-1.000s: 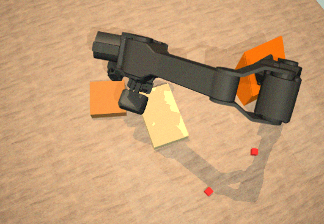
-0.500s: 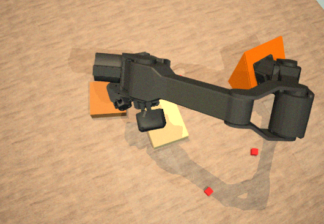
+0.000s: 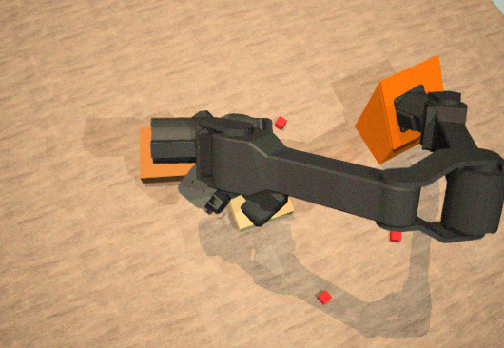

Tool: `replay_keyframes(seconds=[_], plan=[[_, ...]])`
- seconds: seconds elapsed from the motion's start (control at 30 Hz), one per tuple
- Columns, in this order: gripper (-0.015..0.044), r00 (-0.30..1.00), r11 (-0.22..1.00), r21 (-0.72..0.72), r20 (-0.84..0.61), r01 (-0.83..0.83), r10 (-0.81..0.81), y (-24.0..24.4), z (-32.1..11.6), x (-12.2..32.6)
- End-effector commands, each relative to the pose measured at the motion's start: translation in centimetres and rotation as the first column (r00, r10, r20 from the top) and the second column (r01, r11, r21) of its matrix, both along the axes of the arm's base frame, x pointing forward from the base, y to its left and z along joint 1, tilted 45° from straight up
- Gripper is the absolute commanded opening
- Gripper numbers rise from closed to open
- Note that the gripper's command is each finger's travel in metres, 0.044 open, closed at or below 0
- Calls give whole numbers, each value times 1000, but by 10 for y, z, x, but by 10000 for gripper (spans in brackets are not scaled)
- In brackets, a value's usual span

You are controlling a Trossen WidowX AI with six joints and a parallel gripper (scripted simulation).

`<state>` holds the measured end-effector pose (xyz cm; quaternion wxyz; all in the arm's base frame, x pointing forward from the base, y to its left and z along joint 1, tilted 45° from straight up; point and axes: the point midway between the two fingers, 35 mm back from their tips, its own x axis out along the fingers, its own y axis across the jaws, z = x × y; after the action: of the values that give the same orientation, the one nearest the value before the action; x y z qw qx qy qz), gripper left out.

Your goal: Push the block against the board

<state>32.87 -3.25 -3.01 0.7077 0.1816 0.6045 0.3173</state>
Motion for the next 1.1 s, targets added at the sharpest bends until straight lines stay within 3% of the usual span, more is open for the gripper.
replay_keyframes(seconds=[0.0, 0.3, 0.63, 0.93, 1.07], plan=[[0, 989, 994, -8, 101, -111, 111, 10, 9, 1], [0, 895, 943, -68, 300, -327, 332, 29, 25, 5], [0, 689, 832, -180, 484, -525, 539, 51, 44, 6], [0, 438, 699, -309, 600, -645, 670, 70, 60, 5], [0, 417, 688, -320, 607, -651, 677, 72, 61, 5]])
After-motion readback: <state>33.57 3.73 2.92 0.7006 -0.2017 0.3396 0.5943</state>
